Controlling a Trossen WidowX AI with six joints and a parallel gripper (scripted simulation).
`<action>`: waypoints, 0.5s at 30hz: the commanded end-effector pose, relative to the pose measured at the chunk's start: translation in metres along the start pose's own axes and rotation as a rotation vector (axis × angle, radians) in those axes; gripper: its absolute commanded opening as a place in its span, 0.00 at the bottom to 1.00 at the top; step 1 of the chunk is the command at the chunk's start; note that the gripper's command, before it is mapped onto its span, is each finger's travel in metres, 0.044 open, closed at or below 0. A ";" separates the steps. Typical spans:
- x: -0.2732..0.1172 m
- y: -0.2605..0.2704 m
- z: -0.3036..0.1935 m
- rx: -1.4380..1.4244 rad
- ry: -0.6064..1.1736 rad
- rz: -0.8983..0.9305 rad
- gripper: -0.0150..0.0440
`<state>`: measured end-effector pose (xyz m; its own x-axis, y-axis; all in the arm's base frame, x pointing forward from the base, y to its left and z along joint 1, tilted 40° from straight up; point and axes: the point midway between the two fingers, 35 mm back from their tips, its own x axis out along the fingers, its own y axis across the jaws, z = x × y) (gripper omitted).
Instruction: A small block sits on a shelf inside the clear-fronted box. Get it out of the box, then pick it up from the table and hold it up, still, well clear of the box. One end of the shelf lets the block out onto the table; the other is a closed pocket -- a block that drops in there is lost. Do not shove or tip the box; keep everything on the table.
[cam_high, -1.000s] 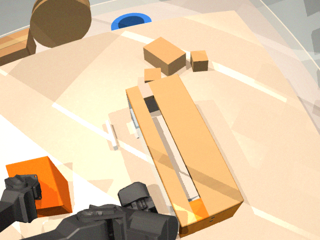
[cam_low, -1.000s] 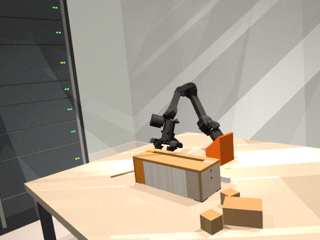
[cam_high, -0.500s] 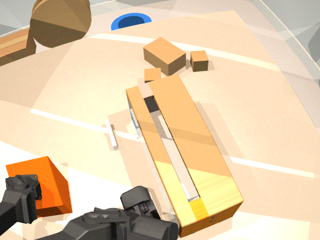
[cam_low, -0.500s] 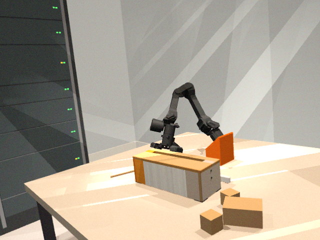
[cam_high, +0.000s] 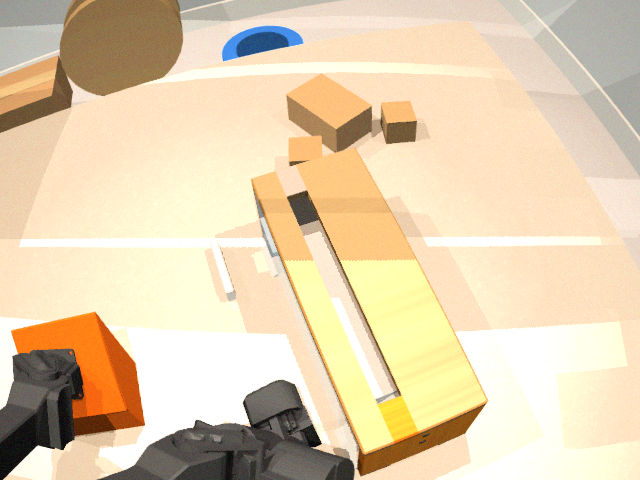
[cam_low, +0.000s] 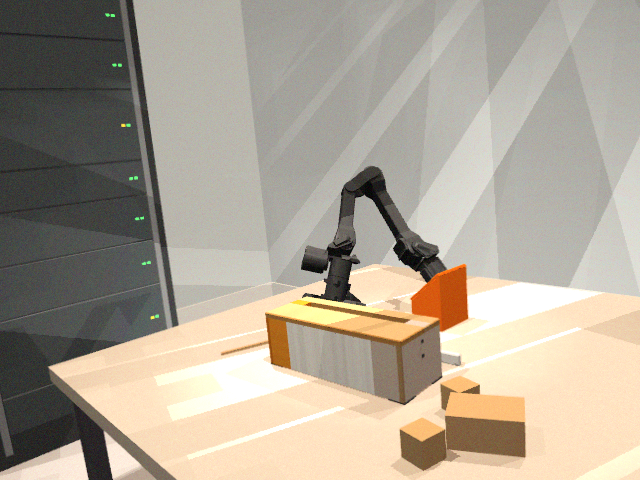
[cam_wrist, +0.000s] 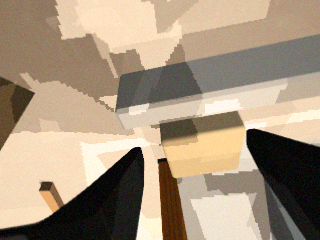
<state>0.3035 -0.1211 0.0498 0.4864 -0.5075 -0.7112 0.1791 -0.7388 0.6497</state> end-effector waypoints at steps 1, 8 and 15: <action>0.006 -0.003 0.004 -0.008 -0.003 -0.007 0.74; 0.006 -0.003 0.004 -0.008 -0.003 -0.007 0.43; -0.002 -0.002 -0.001 -0.006 -0.003 -0.008 0.25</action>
<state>0.3030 -0.1230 0.0445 0.4828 -0.5040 -0.7162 0.1874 -0.7394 0.6467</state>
